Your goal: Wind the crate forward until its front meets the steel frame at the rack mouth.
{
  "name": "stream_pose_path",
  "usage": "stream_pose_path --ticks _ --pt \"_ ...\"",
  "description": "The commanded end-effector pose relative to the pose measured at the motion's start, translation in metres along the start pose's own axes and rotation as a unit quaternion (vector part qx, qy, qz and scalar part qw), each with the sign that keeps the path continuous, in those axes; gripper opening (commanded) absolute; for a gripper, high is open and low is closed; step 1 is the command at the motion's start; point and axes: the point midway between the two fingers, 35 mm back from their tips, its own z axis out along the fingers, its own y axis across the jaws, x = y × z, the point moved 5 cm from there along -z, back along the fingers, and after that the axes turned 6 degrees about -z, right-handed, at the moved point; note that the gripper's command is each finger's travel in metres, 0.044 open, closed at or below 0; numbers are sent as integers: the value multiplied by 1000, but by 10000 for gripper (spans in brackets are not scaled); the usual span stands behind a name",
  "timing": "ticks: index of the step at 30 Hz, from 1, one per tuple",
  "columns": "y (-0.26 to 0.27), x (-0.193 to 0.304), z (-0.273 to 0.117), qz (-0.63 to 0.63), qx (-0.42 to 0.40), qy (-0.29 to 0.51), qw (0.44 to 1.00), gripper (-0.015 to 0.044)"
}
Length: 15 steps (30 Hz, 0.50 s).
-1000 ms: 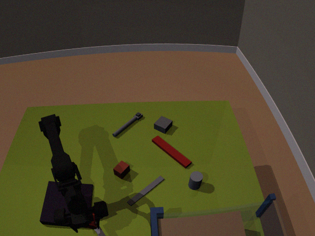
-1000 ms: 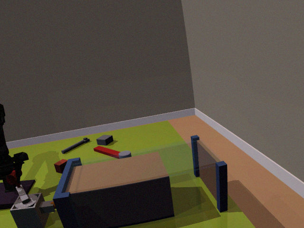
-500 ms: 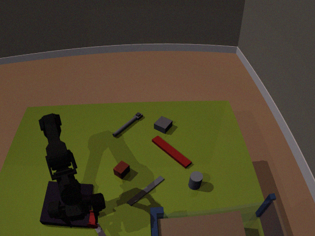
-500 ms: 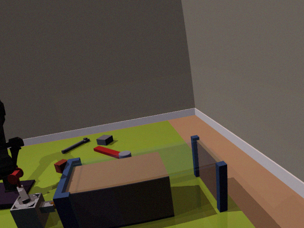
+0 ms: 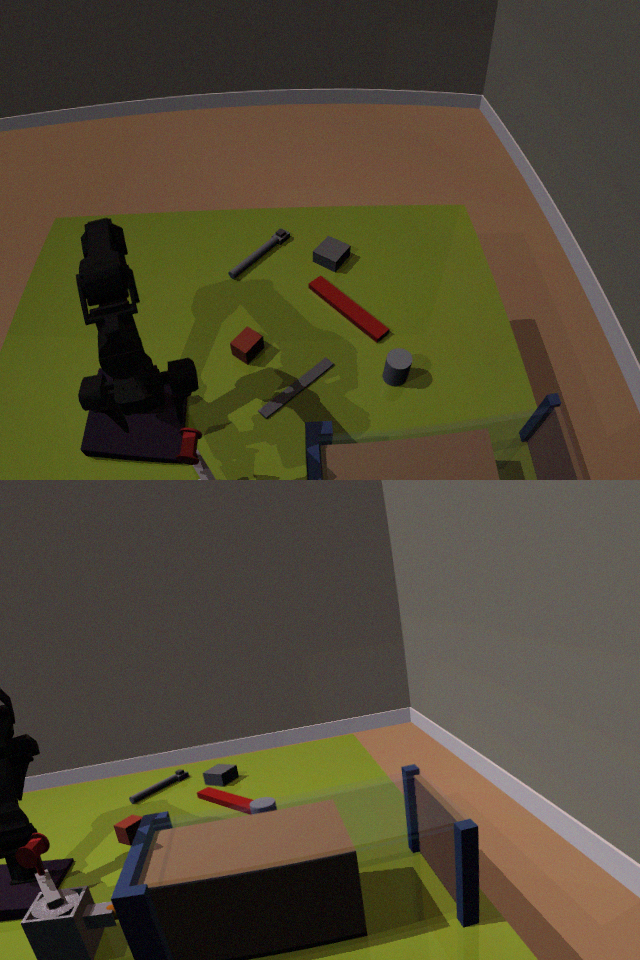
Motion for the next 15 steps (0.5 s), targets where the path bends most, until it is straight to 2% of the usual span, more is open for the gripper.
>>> stream_pose_path --ticks 1,8,15 --pt "1 -2 0 0 0 1 1000 440" --pt "30 -62 13 0 -9 55 998 440" --pt "64 -121 48 1 2 108 994 440"
